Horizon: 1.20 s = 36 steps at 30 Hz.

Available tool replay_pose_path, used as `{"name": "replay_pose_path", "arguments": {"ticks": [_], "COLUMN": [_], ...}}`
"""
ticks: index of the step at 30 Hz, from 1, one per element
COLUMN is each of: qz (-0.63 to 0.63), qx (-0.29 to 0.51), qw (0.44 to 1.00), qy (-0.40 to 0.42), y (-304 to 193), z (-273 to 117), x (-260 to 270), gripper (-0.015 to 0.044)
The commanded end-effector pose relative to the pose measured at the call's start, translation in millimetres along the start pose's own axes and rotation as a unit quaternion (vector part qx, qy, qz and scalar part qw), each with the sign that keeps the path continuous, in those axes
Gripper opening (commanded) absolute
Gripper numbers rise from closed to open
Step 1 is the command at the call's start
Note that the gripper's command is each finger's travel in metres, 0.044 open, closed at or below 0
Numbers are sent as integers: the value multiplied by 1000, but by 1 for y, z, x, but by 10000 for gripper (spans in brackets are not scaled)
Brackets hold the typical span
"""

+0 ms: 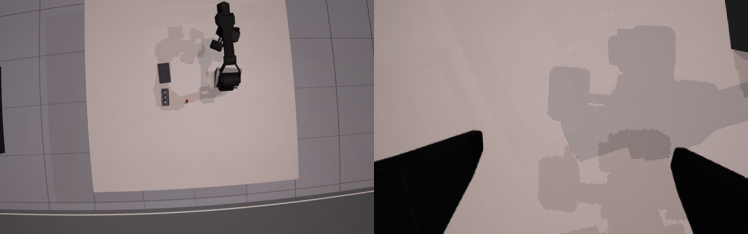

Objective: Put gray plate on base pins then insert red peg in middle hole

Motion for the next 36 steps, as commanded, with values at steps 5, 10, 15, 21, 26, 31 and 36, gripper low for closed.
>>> {"name": "replay_pose_path", "arguments": {"ticks": [5,10,15,21,26,31,36], "qz": [-476,-612,-730,-846,-919,-969,-995], "qx": [-14,-26,-37,-42,-43,-42,-40], "qw": [878,789,680,529,389,238,80], "qy": [45,50,52,51,49,46,43], "y": [-75,-96,-116,-139,-157,-174,-189], "z": [-32,-37,-40,-43,-44,-44,-42], "x": [-45,-64,-84,-110,-132,-157,-183], "gripper": [440,440,440,440,440,440,440]}}
Point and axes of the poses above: the point midway between the two fingers, 35 mm back from their tips, its own z axis out along the fingers, its own x axis across the jaws, y = z × x, the point moved 6 cm from there along -z, back along the fingers, and after that the axes turned 9 degrees about -z, right-handed, at the moved point
